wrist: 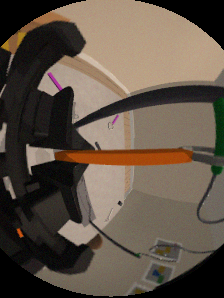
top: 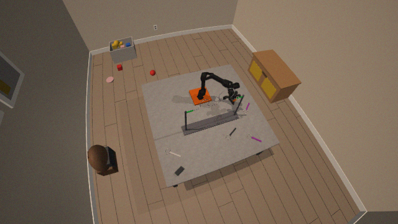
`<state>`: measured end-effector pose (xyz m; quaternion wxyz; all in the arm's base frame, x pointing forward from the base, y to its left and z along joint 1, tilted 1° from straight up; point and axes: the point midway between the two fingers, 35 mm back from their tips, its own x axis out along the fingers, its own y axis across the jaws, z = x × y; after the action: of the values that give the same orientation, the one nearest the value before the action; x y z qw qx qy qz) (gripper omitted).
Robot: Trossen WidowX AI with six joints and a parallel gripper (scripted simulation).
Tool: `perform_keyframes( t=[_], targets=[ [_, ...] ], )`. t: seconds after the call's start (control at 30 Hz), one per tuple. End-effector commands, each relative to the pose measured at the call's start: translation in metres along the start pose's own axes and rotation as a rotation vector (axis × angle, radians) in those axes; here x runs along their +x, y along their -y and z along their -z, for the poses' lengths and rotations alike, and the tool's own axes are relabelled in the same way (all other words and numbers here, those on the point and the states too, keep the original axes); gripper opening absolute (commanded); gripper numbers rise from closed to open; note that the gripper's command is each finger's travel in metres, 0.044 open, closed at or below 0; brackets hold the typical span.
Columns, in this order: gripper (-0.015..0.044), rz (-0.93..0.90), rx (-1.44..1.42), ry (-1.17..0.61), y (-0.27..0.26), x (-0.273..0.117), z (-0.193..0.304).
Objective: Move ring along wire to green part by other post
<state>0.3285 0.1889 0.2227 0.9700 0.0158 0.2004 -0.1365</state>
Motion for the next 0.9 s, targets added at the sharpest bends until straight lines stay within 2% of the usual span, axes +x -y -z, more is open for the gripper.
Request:
perform_keyframes(
  t=[0.0,0.03,0.43,0.87],
  targets=[
    [-0.0150,0.002,0.005,0.001,0.000,0.000,0.000],
    [-0.0150,0.002,0.005,0.001,0.000,0.000,0.000],
    [0.0160,0.000,0.000,-0.001,0.000,-0.002,0.000],
    [0.0160,0.002,0.005,-0.003,0.000,-0.049,0.001]
  ],
)
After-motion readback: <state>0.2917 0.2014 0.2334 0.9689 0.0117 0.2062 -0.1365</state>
